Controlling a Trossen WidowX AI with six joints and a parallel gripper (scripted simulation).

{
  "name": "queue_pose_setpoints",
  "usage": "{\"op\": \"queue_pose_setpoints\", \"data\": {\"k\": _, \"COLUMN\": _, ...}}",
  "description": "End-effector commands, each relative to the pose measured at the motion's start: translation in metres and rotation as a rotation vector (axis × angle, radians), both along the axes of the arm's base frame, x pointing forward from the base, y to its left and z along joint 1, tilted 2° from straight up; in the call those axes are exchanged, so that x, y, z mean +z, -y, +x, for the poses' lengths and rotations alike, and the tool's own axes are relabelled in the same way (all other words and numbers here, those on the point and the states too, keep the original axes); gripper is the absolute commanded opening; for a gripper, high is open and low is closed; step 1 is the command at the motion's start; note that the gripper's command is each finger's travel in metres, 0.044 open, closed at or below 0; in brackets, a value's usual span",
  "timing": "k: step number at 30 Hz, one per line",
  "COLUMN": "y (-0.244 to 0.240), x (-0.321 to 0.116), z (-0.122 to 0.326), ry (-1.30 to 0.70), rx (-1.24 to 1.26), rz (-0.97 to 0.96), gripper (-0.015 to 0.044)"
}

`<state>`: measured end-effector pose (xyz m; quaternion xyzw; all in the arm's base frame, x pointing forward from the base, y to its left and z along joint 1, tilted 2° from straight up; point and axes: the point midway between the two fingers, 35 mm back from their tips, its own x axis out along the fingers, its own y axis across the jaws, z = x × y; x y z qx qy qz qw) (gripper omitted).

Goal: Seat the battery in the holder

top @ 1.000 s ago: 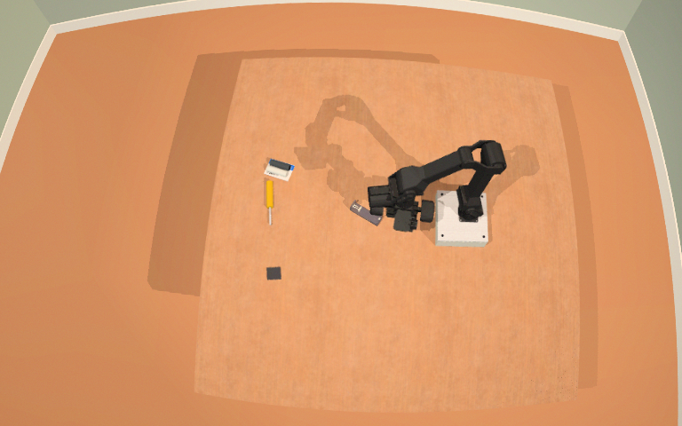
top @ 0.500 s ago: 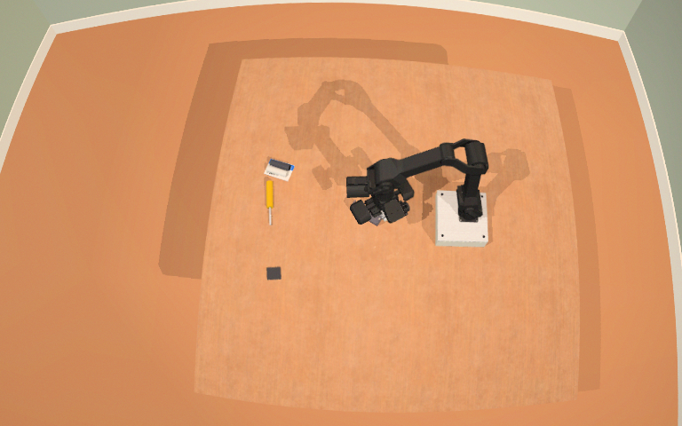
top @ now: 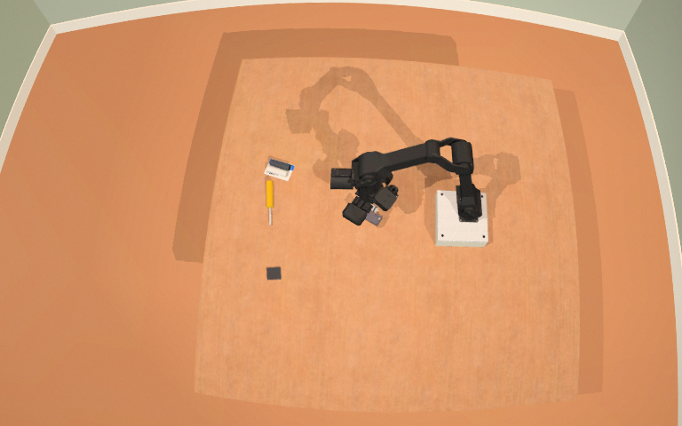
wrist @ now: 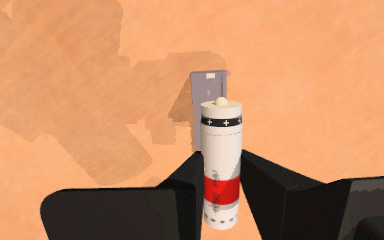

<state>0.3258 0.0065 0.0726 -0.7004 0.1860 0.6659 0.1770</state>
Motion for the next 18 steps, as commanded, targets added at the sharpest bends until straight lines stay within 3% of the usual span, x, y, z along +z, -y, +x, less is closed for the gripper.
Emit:
{"op": "queue_pose_setpoints", "data": {"k": 1, "y": 0.0, "x": -0.001, "z": 0.002, "ry": -0.008, "rx": 0.021, "rz": 0.003, "gripper": 0.0065}}
{"op": "queue_pose_setpoints", "data": {"k": 18, "y": -0.002, "x": -0.04, "z": -0.003, "ry": -0.235, "rx": 0.007, "rz": 0.126, "gripper": 0.0065}}
